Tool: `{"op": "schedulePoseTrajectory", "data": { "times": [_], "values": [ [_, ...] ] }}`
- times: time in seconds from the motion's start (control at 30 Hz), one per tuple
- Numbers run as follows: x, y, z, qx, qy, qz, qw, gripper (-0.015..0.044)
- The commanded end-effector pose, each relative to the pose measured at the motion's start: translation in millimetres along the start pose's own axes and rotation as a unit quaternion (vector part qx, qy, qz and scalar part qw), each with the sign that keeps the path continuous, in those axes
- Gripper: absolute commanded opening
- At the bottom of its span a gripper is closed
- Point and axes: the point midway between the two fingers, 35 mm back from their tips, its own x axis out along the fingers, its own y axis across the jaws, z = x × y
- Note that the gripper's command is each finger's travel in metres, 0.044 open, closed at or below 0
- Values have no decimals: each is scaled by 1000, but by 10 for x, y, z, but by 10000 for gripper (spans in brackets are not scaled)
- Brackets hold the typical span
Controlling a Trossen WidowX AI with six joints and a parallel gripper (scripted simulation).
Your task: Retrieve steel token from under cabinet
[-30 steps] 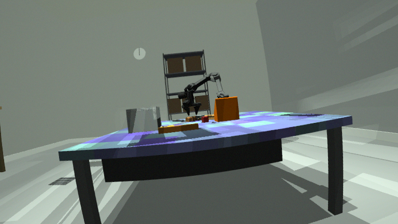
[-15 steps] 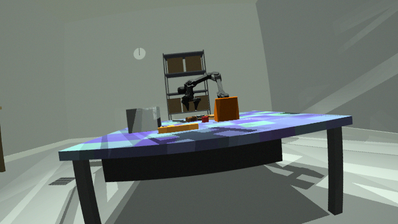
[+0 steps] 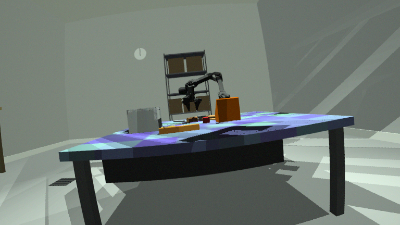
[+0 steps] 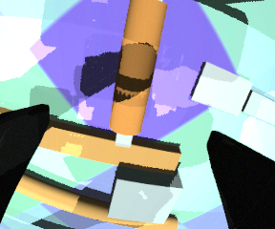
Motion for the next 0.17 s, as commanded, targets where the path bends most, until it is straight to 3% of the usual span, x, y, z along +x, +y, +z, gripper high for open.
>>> {"op": "schedulePoseTrajectory", "data": {
  "times": [0.0, 0.13],
  "values": [
    [0, 0, 6, -1, -2, 0, 1000, 440],
    [0, 0, 6, -1, -2, 0, 1000, 440]
  ]
}}
